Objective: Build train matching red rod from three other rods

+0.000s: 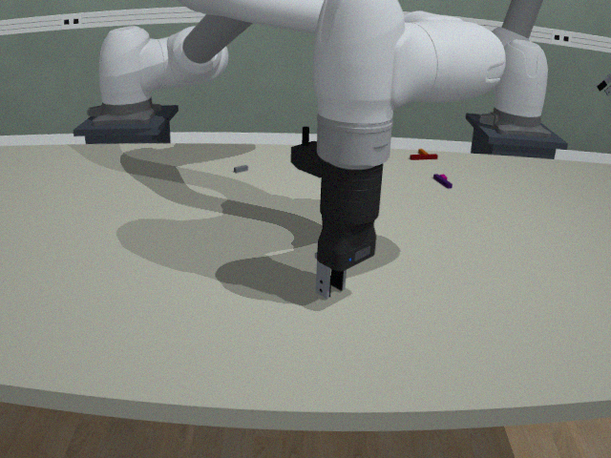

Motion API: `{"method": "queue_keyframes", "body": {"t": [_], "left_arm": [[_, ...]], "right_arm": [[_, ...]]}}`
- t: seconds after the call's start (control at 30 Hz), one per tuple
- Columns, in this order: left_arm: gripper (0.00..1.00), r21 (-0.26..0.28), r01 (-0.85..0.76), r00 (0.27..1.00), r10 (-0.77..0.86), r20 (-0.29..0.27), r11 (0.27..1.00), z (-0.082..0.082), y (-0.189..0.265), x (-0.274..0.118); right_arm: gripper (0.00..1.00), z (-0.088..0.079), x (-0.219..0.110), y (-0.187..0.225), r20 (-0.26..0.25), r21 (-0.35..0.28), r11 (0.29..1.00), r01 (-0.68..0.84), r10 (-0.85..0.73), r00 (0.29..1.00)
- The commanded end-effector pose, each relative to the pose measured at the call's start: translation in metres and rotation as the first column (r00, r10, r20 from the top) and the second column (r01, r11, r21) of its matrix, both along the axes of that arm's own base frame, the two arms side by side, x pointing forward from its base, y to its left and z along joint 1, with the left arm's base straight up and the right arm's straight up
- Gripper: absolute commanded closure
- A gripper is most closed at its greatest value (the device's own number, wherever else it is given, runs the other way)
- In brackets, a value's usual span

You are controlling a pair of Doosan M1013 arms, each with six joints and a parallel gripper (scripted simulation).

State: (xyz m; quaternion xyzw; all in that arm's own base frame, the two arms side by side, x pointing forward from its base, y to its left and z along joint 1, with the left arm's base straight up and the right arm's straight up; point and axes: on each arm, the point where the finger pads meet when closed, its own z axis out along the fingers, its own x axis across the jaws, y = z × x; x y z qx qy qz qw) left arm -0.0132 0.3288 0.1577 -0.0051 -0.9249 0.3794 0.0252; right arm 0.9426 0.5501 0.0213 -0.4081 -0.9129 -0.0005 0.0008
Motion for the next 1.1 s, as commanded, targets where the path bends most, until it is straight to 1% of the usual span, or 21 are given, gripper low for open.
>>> {"method": "queue_keyframes", "body": {"t": [0.0, 0.93, 0.97, 1.07], "left_arm": [[0.0, -0.006, -0.005, 1.0, 0.005, 0.005, 1.0, 0.0011, -0.0042, 0.0], [0.0, -0.006, -0.005, 1.0, 0.005, 0.005, 1.0, 0.0011, -0.0042, 0.0], [0.0, -0.006, -0.005, 1.0, 0.005, 0.005, 1.0, 0.0011, -0.0042, 0.0], [0.0, -0.006, -0.005, 1.0, 0.005, 0.005, 1.0, 0.0011, -0.0042, 0.0]], "right_arm": [[0.46, -0.0013, 0.0027, -0.0031, 0.005, -0.003, 1.0, 0.001, -0.001, 1.0], [0.46, -0.0013, 0.0027, -0.0031, 0.005, -0.003, 1.0, 0.001, -0.001, 1.0], [0.76, -0.0013, 0.0027, -0.0031, 0.005, -0.003, 1.0, 0.001, -0.001, 1.0], [0.76, -0.0013, 0.0027, -0.0031, 0.005, -0.003, 1.0, 0.001, -0.001, 1.0]]}}
